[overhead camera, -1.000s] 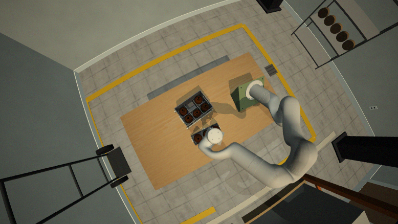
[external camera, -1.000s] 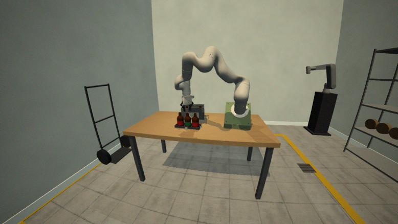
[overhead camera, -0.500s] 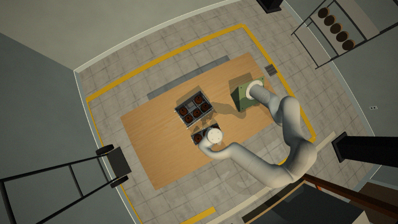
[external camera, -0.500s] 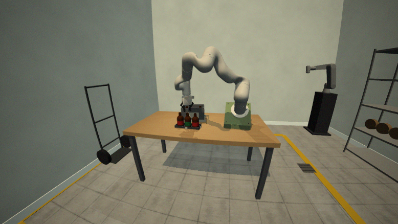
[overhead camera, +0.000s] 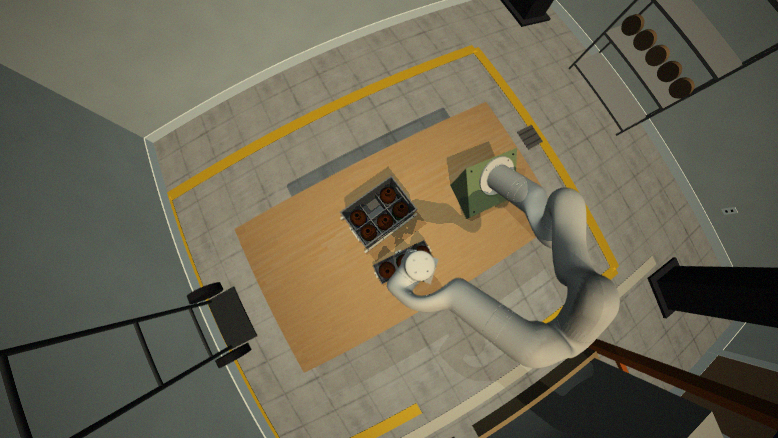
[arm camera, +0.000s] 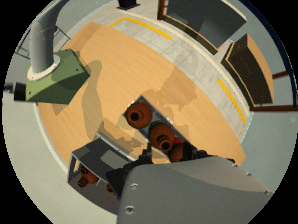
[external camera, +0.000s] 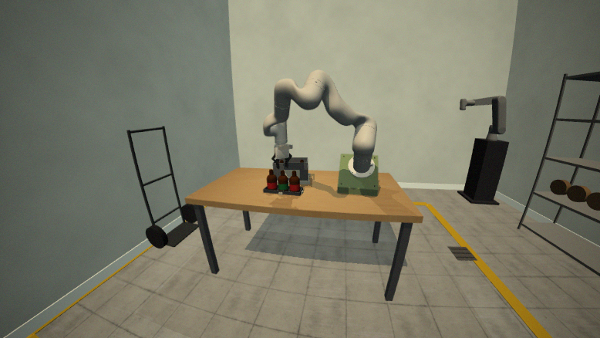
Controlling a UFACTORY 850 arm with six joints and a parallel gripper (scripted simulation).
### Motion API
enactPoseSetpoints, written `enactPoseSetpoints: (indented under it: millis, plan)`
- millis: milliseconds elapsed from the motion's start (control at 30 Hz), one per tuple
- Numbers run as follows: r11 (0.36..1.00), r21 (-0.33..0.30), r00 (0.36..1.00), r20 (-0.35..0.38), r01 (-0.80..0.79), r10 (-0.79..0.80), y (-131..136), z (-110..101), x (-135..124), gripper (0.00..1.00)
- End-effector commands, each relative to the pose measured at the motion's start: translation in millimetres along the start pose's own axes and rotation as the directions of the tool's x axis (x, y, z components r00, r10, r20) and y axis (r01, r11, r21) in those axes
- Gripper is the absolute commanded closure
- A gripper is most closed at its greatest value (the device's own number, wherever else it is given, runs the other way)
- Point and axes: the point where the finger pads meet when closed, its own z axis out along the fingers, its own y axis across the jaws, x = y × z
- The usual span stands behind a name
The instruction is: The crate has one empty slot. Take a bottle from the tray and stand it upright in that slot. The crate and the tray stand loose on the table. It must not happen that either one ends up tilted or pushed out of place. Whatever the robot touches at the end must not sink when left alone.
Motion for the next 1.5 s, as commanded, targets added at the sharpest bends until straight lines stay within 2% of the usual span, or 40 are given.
enactPoseSetpoints:
  millis: [0,1100,1467]
  plan:
    - [1.0,-0.001,1.0,0.001,0.001,-0.001,0.6,-0.7,-0.5,0.35]
    - [1.0,-0.001,1.0,0.001,0.001,-0.001,0.9,0.8,-0.7,0.35]
    - [1.0,-0.001,1.0,0.001,0.001,-0.001,0.9,9.2,-0.7,0.35]
